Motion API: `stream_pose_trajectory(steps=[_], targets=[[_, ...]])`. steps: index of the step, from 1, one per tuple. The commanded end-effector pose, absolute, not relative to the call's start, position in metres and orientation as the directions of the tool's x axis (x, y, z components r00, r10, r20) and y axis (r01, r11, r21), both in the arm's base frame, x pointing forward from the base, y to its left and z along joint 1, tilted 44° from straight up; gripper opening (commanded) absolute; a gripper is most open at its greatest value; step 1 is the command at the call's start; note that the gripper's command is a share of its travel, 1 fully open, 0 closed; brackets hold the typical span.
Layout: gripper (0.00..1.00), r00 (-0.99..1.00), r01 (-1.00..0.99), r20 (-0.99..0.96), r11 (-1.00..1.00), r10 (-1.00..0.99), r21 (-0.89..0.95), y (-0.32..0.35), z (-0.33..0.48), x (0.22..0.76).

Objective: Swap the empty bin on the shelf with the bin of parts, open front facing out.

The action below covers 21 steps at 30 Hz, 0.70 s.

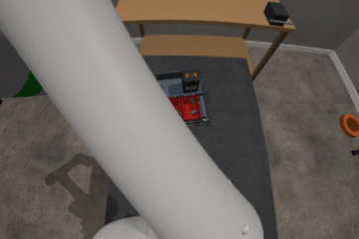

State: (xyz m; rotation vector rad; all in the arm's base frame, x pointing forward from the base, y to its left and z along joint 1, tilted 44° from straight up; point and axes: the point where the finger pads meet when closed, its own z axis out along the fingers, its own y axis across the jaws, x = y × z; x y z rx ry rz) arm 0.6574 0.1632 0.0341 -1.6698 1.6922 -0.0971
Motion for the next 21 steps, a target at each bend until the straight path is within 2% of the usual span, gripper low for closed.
stream_pose_trajectory(steps=[1,21], targets=[[0.10,0.126,-0.831,-0.442,0.149,-0.888,-0.536,0.1629,0.0348,0.6577],[0.10,0.126,-0.831,-0.442,0.149,-0.888,-0.536,0.1581,0.0427,0.6518]])
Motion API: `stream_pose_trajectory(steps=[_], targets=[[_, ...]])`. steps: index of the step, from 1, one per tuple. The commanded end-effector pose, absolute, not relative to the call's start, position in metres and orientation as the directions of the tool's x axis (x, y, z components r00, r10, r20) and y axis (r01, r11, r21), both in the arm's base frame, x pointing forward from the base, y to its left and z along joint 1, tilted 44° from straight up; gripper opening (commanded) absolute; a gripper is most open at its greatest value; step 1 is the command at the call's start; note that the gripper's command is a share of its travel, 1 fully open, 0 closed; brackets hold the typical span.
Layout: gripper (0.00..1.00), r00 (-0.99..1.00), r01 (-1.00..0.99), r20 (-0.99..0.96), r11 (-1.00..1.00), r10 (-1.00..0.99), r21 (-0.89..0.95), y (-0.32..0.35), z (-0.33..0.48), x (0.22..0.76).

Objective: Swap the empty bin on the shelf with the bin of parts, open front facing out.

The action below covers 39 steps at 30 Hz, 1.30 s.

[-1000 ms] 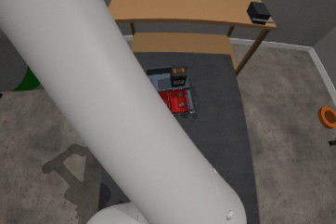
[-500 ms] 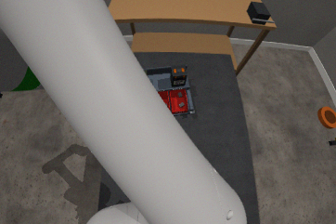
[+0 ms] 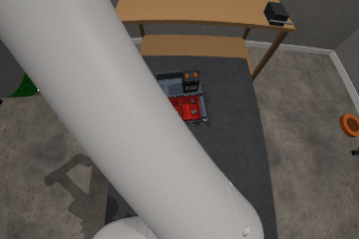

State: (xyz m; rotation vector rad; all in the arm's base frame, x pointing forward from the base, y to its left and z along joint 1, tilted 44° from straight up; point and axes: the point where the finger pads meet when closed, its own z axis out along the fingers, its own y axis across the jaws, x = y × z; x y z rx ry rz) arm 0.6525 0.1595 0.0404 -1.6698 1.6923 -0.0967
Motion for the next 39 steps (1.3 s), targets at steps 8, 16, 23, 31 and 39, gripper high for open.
stream_pose_trajectory(steps=[8,16,23,31,39], targets=[[0.10,0.126,-0.831,-0.442,0.149,-0.888,-0.536,0.1555,0.0470,0.6485],[0.10,0.126,-0.831,-0.442,0.149,-0.888,-0.536,0.1553,0.0474,0.6482],[0.10,0.126,-0.831,-0.442,0.149,-0.888,-0.536,0.1553,0.0474,0.6482],[0.10,0.126,-0.831,-0.442,0.149,-0.888,-0.536,0.1553,0.0473,0.6480],[0.10,0.126,-0.831,-0.442,0.149,-0.888,-0.536,0.1558,0.0456,0.6453]])
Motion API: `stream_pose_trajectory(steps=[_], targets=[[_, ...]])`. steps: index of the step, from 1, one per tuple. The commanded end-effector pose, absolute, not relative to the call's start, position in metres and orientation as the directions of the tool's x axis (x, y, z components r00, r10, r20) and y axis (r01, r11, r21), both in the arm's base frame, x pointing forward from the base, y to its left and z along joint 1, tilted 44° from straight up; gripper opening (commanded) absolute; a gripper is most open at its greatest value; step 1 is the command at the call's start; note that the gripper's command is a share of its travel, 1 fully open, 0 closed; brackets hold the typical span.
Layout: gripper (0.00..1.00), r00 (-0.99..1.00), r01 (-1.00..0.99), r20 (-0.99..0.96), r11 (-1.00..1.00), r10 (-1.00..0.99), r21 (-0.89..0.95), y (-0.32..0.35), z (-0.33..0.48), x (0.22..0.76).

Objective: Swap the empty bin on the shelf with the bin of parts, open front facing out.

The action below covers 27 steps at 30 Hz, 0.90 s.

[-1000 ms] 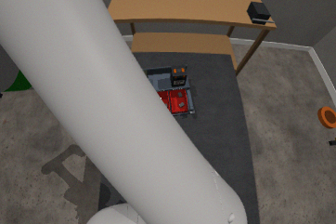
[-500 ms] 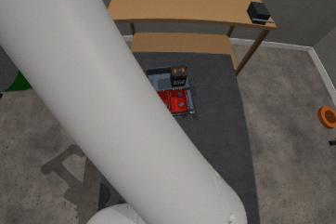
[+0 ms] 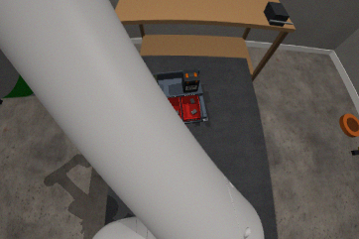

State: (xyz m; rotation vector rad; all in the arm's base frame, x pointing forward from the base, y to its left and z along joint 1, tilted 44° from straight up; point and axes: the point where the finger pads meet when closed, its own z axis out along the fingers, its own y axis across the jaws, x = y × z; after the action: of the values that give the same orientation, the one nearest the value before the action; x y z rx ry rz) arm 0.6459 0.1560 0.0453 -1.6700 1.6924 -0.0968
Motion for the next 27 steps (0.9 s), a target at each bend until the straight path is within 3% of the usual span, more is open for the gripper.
stream_pose_trajectory(steps=[1,27], targets=[[0.10,0.126,-0.831,-0.442,0.149,-0.888,-0.536,0.156,0.045,0.645],[0.10,0.126,-0.831,-0.442,0.149,-0.888,-0.536,0.163,0.021,0.608]])
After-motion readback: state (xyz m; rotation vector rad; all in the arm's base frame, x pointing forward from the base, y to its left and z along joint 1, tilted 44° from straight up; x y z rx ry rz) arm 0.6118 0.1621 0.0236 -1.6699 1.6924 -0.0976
